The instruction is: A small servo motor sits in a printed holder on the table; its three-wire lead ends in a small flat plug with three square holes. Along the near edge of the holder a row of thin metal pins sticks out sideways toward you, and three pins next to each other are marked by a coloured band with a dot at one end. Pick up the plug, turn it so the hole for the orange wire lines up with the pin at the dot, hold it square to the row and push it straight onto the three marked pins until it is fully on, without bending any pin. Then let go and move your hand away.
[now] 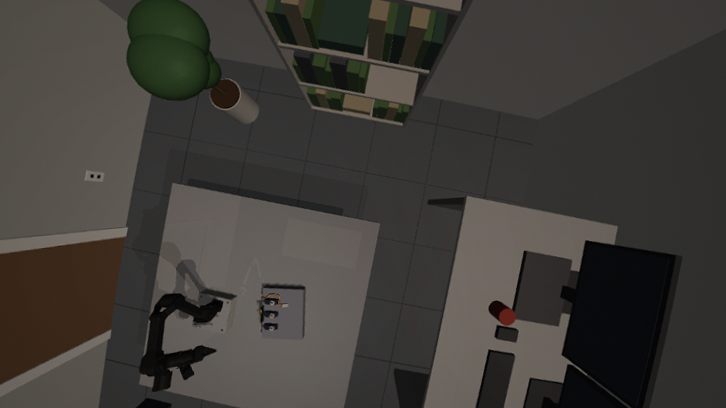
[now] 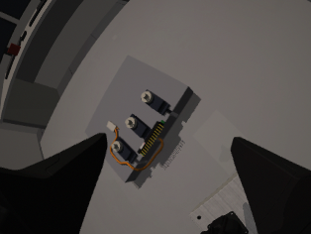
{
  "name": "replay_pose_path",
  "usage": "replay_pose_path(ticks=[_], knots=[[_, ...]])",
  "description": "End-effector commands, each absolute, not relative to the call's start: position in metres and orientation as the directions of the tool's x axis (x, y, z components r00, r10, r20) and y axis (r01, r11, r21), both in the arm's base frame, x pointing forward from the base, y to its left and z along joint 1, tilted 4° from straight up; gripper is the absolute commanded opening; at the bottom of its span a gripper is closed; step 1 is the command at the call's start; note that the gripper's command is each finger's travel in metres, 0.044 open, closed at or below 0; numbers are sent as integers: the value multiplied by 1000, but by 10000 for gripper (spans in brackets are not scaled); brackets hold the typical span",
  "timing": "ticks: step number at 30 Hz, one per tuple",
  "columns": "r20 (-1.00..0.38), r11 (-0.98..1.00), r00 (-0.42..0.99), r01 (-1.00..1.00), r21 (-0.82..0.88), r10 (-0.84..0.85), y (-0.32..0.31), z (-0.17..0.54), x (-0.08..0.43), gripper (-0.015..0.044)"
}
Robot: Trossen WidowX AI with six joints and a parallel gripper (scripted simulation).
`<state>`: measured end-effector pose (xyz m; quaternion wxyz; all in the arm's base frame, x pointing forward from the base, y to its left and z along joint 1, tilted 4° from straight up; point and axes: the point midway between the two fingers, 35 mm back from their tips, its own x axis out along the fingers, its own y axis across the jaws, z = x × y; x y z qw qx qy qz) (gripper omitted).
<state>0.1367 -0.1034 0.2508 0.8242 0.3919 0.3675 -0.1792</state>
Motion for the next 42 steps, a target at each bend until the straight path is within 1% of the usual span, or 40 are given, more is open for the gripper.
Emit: replay_pose_path(ticks=[1,11,20,27,42], knots=[[-746,630,666,583,513,-8,-104,251,137,374],[-748,721,663,537,437,-41,-112,245,150,115],[-715,838,693,443,320,-93,-121,242,180,115],[-665,904,735,364,223,-132,-122,243,206,115],[-477,974,864,216,60,-162,-103,262,264,115]])
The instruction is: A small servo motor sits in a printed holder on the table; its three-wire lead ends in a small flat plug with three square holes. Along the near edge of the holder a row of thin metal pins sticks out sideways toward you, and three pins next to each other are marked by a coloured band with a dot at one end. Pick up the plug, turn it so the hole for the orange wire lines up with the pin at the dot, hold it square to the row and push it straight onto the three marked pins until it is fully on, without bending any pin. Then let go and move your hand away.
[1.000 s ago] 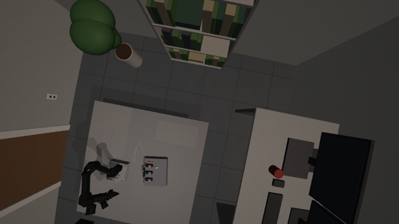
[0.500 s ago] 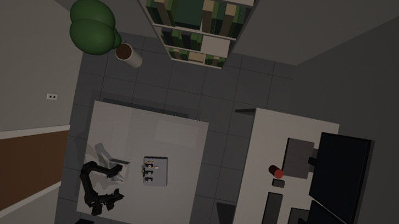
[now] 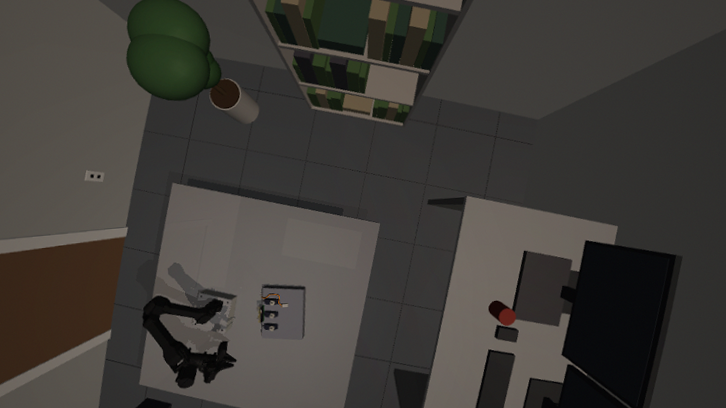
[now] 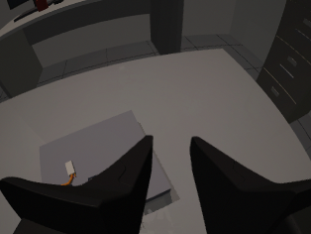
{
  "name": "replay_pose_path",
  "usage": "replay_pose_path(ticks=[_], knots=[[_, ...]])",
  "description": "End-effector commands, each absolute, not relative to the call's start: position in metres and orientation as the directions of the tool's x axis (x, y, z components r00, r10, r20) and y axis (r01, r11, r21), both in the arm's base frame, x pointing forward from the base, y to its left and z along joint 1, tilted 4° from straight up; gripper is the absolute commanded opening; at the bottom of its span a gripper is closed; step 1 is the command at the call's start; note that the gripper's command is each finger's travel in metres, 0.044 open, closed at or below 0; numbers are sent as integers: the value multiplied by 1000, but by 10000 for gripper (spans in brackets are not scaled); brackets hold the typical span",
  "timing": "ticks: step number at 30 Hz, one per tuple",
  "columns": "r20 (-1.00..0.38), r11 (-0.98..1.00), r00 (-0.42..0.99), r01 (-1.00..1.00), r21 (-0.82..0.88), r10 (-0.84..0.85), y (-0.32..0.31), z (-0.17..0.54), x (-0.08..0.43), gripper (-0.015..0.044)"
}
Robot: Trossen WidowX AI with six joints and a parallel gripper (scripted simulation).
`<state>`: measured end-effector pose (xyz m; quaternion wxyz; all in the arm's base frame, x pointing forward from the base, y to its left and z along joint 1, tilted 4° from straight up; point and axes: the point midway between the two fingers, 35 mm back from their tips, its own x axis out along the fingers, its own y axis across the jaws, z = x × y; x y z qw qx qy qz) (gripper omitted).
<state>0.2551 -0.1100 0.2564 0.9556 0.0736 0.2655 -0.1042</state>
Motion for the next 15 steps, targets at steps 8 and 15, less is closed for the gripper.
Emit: replay_pose_path(ticks=[8,15], knots=[[-338,989,931,150,8,-138,-80,279,289,115],[-201,995,974,99,-13,-100,-55,296,305,115]])
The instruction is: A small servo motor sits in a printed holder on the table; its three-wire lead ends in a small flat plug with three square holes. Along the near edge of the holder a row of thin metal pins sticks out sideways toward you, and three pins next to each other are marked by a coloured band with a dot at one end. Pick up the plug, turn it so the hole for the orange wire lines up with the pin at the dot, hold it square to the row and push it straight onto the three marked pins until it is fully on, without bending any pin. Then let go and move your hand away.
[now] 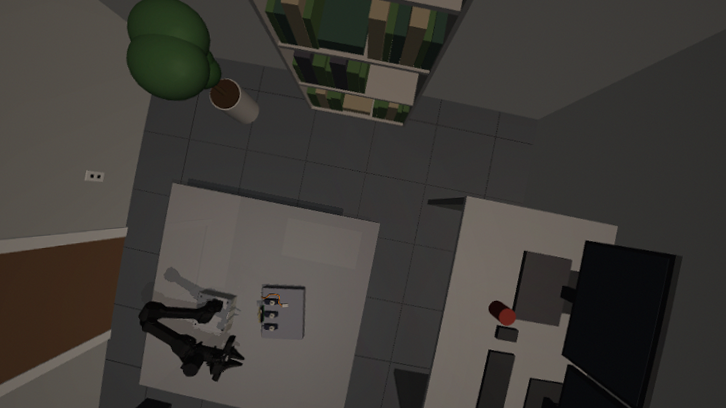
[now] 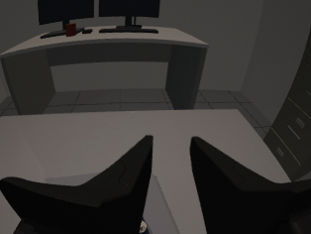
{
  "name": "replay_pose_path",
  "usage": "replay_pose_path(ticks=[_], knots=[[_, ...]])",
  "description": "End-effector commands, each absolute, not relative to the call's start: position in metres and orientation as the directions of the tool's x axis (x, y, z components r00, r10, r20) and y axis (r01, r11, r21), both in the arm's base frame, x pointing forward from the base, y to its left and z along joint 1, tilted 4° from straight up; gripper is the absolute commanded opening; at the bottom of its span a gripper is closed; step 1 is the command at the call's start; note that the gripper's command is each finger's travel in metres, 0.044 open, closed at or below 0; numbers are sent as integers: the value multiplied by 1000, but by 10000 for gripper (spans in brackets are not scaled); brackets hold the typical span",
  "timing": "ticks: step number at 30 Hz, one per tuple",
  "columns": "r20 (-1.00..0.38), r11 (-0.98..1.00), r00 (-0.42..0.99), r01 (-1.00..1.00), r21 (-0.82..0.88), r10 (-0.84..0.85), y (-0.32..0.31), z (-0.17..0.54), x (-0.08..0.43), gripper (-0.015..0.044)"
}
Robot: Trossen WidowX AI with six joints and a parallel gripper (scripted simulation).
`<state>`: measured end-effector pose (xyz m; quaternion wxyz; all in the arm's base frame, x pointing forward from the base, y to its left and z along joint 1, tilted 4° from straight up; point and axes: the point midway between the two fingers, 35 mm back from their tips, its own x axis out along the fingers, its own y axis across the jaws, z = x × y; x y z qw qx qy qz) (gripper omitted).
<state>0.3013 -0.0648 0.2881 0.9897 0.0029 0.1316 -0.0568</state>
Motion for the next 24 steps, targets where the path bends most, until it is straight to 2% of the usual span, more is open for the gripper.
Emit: replay_pose_path(ticks=[1,12,16,24], knots=[[-181,996,979,92,-14,-93,-51,298,307,115],[55,1000,998,4,-2,-4,-2,328,315,115],[1,1000,1000,-6,-5,6,1,321,323,115],[-254,998,966,-59,-17,52,16,283,359,115]])
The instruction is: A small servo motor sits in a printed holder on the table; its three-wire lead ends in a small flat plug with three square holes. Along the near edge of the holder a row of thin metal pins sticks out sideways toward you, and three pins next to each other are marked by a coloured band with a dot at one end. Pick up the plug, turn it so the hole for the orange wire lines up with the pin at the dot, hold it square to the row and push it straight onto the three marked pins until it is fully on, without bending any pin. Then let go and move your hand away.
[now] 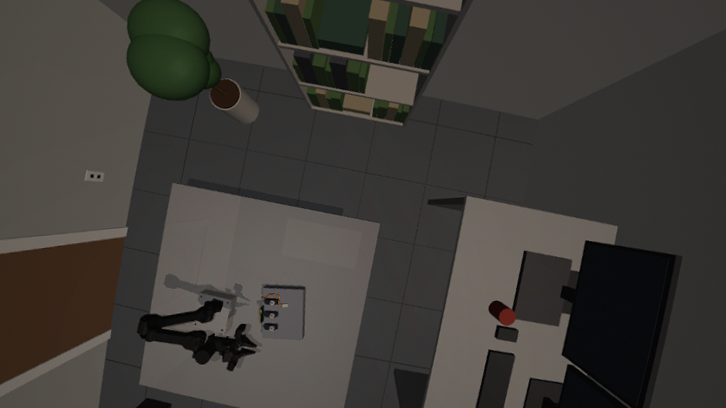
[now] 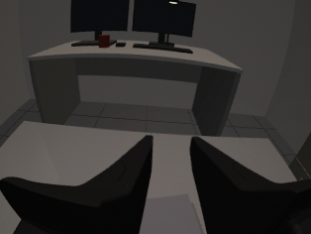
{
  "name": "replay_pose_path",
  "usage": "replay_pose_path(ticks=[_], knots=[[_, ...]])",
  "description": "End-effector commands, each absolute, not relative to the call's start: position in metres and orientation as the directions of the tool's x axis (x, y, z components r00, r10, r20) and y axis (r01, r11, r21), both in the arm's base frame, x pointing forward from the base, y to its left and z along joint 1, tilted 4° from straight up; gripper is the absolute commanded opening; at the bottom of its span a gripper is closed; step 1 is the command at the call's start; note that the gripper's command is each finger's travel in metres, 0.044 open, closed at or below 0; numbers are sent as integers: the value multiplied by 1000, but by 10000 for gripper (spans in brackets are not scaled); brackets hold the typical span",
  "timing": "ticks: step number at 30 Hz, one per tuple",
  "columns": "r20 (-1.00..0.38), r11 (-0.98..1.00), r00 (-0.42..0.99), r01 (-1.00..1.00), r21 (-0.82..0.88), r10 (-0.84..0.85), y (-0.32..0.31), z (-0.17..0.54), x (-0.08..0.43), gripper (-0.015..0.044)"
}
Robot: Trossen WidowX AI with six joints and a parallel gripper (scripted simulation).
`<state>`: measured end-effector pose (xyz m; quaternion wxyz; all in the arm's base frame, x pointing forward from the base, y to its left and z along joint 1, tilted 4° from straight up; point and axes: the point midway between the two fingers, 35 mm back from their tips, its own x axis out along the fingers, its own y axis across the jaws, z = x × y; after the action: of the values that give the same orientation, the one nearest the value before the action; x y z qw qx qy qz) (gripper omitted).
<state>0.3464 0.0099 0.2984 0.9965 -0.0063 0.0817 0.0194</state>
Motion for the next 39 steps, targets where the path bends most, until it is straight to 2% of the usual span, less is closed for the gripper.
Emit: replay_pose_path(ticks=[1,11,22,31,39], knots=[[-286,998,956,-66,-19,58,18,278,363,115],[-585,990,804,-142,-21,104,41,221,392,115],[-838,974,533,-227,-4,121,66,155,403,115],[-961,957,255,-289,26,103,85,104,397,115],[-998,942,12,-330,58,66,99,67,384,115]])
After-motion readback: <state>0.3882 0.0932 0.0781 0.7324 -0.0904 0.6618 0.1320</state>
